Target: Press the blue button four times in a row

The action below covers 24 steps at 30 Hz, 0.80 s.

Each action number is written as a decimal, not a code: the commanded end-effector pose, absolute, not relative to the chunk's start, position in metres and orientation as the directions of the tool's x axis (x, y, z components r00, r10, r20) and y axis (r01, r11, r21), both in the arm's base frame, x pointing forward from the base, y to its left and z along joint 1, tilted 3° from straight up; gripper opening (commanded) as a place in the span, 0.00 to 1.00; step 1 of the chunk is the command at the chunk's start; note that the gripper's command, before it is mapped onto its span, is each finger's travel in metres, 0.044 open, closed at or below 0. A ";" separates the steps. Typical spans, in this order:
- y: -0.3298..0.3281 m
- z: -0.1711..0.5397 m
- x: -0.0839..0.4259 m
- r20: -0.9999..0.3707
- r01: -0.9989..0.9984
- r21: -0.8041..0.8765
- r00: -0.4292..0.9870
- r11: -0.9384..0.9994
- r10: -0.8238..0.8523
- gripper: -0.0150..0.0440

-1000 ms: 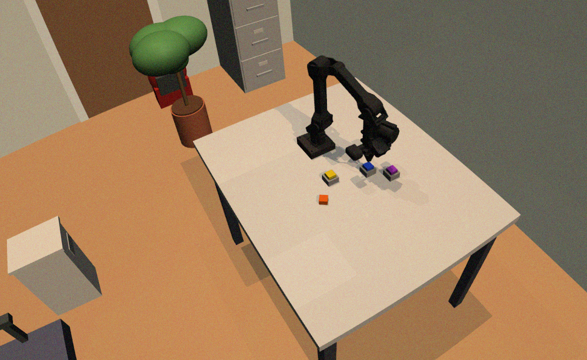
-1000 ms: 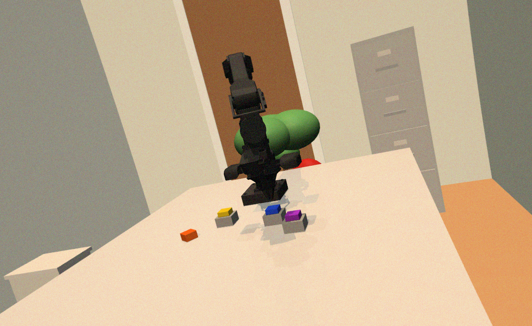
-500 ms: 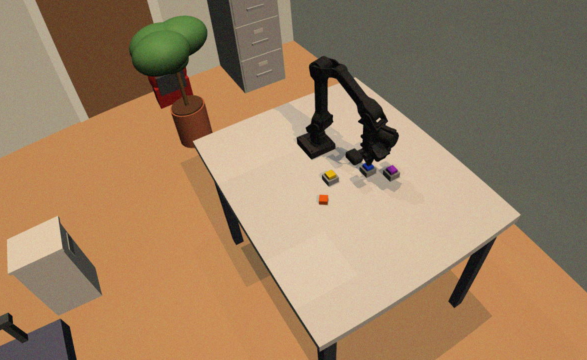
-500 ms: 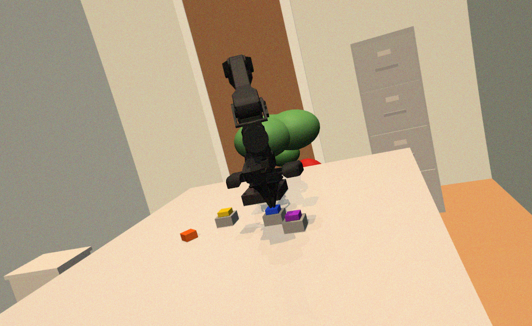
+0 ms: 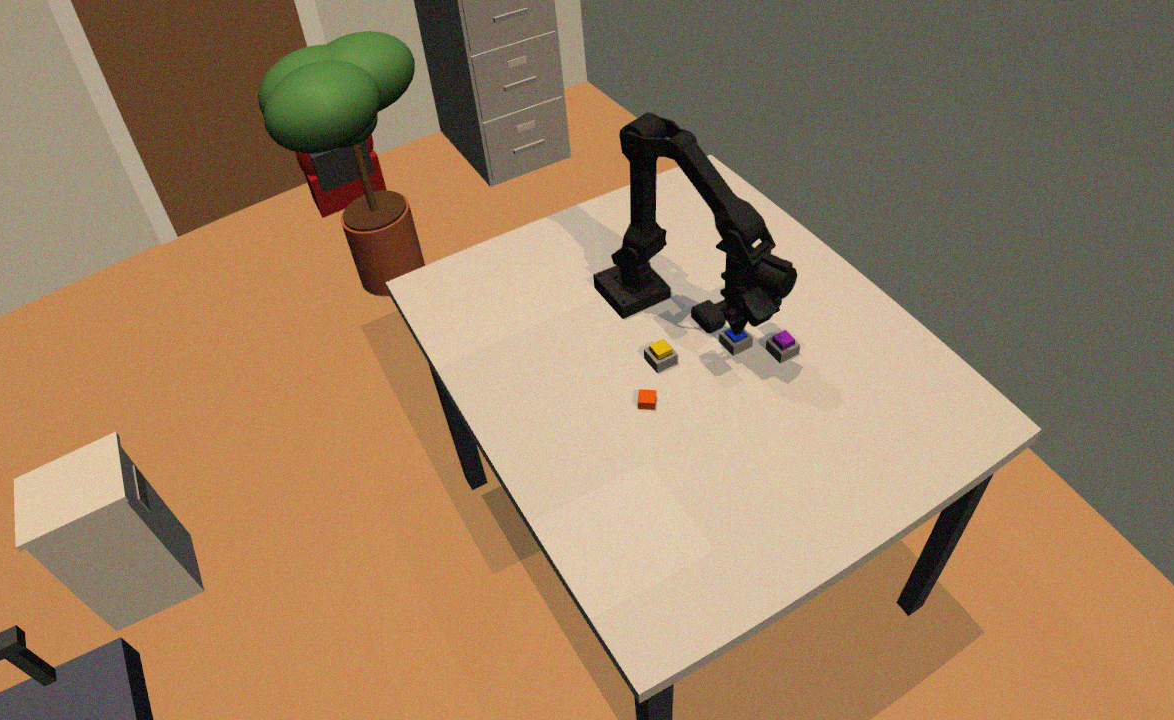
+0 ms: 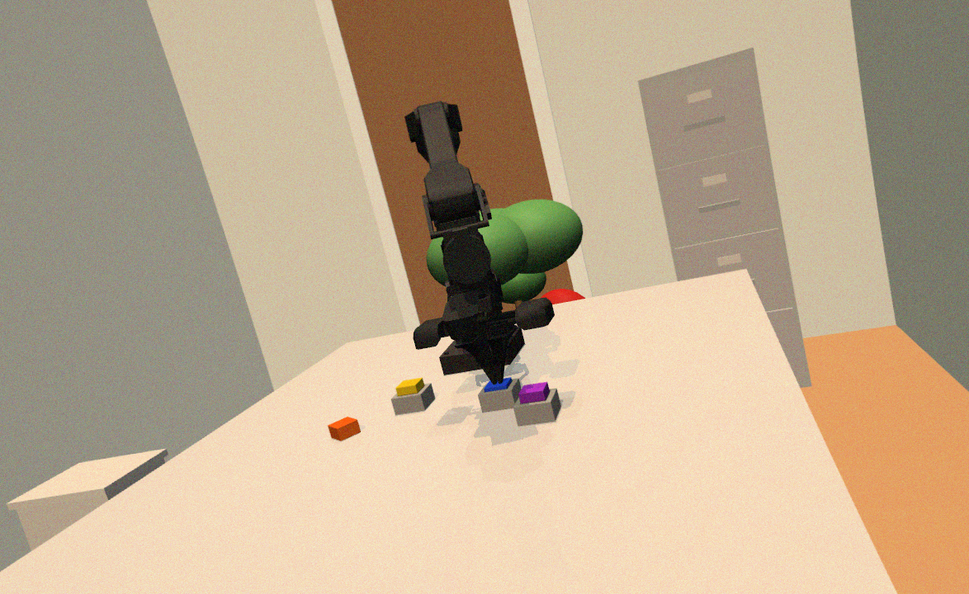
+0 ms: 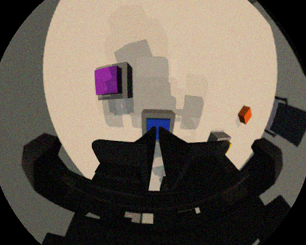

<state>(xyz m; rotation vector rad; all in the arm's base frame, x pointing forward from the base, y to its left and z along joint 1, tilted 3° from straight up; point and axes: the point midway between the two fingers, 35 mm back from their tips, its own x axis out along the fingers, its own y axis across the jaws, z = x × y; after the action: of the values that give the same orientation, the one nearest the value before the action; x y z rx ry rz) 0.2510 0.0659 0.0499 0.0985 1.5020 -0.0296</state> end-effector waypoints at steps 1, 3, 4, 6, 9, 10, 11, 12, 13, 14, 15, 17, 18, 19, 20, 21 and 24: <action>0.065 0.049 0.250 -0.997 0.079 0.042 0.065 0.996 0.037 0.29; 0.065 0.049 0.250 -0.997 0.079 0.042 0.065 0.996 0.037 0.29; 0.065 0.049 0.250 -0.997 0.079 0.042 0.065 0.996 0.037 0.29; 0.065 0.049 0.250 -0.997 0.079 0.042 0.065 0.996 0.037 0.29; 0.065 0.073 0.249 -0.997 0.080 0.044 0.066 0.996 0.038 0.29; 0.064 0.081 0.248 -0.997 0.080 0.043 0.065 0.996 0.037 0.29; 0.064 0.084 0.248 -0.997 0.079 0.042 0.065 0.996 0.037 0.29; 0.064 0.084 0.248 -0.997 0.079 0.042 0.065 0.996 0.037 0.29; 0.064 0.084 0.248 -0.997 0.079 0.042 0.065 0.996 0.037 0.29; 0.064 0.084 0.248 -0.997 0.079 0.042 0.065 0.996 0.037 0.29; 0.064 0.084 0.248 -0.997 0.079 0.042 0.065 0.996 0.037 0.29; 0.064 0.083 0.248 -0.997 0.079 0.042 0.065 0.996 0.037 0.29; 0.064 0.081 0.248 -0.997 0.079 0.042 0.065 0.996 0.037 0.29; 0.064 0.080 0.248 -0.997 0.079 0.042 0.065 0.996 0.037 0.29; 0.064 0.078 0.248 -0.997 0.079 0.042 0.065 0.996 0.037 0.29; 0.064 0.076 0.249 -0.997 0.079 0.042 0.065 0.996 0.037 0.29; 0.064 0.072 0.249 -0.997 0.079 0.042 0.065 0.996 0.037 0.29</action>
<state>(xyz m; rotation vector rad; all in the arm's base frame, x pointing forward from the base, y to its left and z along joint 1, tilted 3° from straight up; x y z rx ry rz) 0.2497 0.0649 0.0777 0.1004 1.5010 -0.0312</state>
